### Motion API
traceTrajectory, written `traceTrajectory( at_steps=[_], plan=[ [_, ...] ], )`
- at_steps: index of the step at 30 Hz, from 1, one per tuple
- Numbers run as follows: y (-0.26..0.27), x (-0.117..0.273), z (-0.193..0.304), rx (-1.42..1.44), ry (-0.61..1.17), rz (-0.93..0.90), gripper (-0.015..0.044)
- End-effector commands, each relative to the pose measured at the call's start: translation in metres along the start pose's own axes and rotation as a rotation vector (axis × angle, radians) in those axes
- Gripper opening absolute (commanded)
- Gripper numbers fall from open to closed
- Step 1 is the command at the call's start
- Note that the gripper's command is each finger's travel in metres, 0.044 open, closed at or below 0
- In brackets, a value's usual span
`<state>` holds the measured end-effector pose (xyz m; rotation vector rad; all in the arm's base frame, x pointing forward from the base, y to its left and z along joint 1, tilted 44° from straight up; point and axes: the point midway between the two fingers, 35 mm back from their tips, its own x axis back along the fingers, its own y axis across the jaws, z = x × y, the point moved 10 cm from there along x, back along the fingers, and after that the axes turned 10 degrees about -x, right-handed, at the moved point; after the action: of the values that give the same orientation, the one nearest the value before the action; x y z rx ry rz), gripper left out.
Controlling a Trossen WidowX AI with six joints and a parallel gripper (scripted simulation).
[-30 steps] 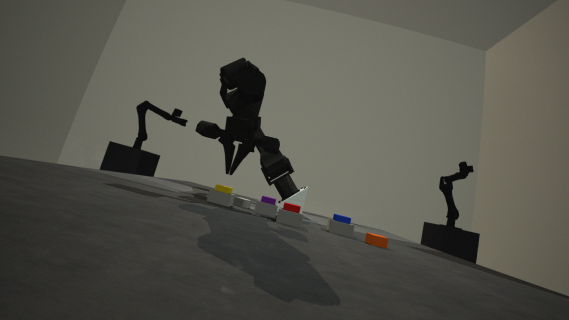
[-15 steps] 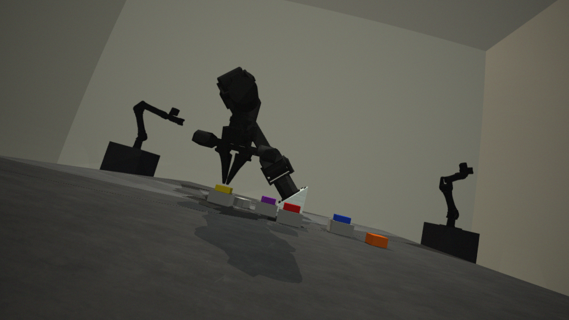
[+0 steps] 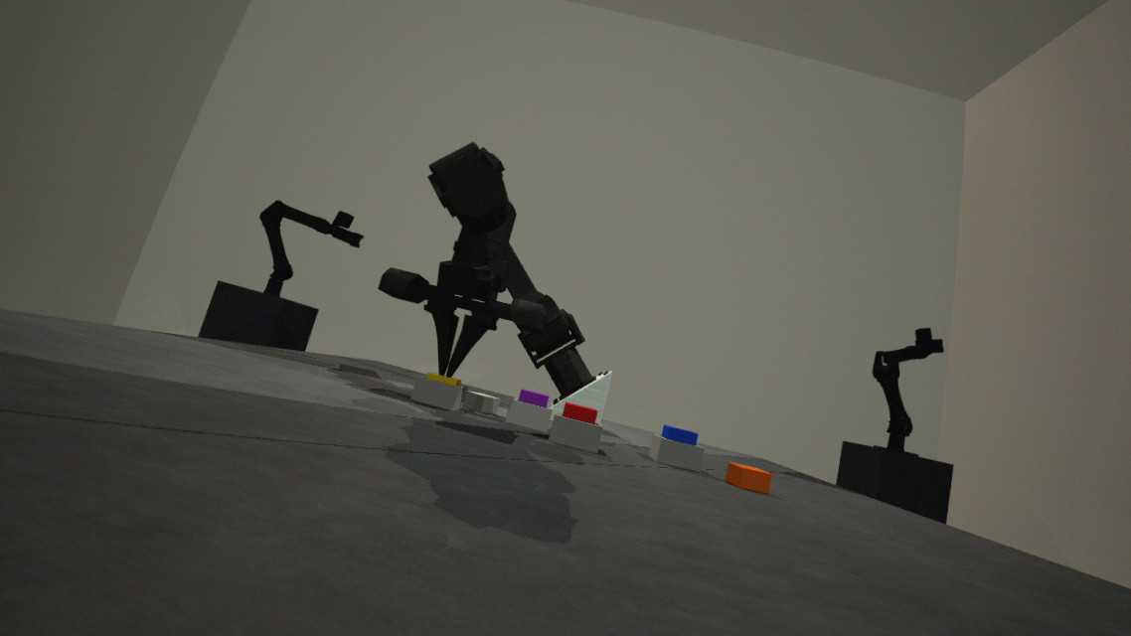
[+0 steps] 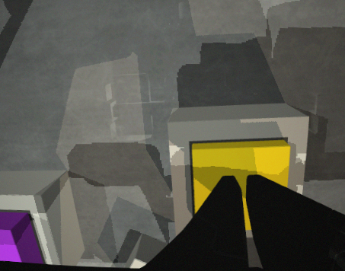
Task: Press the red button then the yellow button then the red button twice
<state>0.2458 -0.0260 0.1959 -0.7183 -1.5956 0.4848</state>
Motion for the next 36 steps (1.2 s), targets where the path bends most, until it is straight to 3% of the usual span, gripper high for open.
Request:
traceTrajectory(
  at_steps=[1, 10, 13, 18, 23, 28, 36],
  plan=[
    [0.0, -0.001, 0.001, 0.006, 0.003, 0.004, 0.002],
    [0.0, 0.002, 0.0, 0.001, 0.001, 0.001, 0.002],
    [0.0, 0.03, 0.001, 0.006, 0.004, 0.002, 0.002],
    [0.0, 0.04, 0.0, 0.007, 0.004, 0.001, 0.002],
    [0.001, 0.091, 0.0, 0.008, 0.006, 0.0, 0.002],
    [0.003, 0.094, -0.001, 0.008, 0.006, 0.0, 0.002],
    [0.117, 0.096, -0.021, 0.007, 0.006, -0.011, 0.002]
  ],
)
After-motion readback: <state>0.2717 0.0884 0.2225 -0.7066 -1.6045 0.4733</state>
